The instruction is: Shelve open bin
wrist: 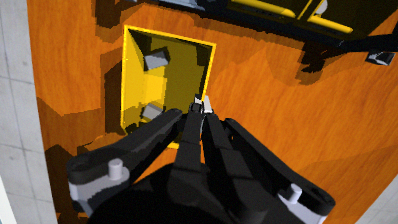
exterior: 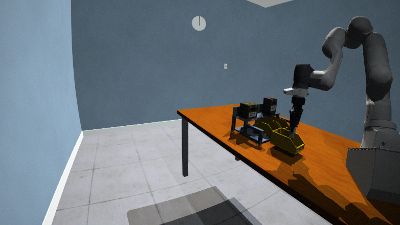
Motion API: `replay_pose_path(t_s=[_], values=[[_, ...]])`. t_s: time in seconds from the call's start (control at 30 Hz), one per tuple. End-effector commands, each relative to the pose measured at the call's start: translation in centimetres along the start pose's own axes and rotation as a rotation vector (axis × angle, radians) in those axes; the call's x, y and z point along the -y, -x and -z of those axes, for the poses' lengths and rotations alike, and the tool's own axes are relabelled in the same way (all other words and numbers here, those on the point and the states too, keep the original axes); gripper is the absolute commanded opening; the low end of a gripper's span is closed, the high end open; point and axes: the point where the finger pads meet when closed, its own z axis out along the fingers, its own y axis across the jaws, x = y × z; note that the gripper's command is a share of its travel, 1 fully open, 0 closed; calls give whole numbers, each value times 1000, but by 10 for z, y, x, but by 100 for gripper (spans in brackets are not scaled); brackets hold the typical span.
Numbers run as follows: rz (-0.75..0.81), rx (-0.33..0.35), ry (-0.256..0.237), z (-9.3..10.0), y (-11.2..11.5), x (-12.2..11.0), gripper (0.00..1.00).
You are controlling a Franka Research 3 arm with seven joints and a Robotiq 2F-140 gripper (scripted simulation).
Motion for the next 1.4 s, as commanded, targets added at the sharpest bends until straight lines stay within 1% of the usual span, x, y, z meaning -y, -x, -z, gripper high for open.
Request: replay_pose_path(t_s=[0.0,0.6,0.8,1.2,1.37], values=[[-2,-5,-2,1,-2,2,0],[-2,-5,-2,1,-4,2,0],[-2,-5,-2,2,-10,2,0],[-2,-5,-2,2,-37,3,0],[-2,-5,-2,2,-41,3,0]])
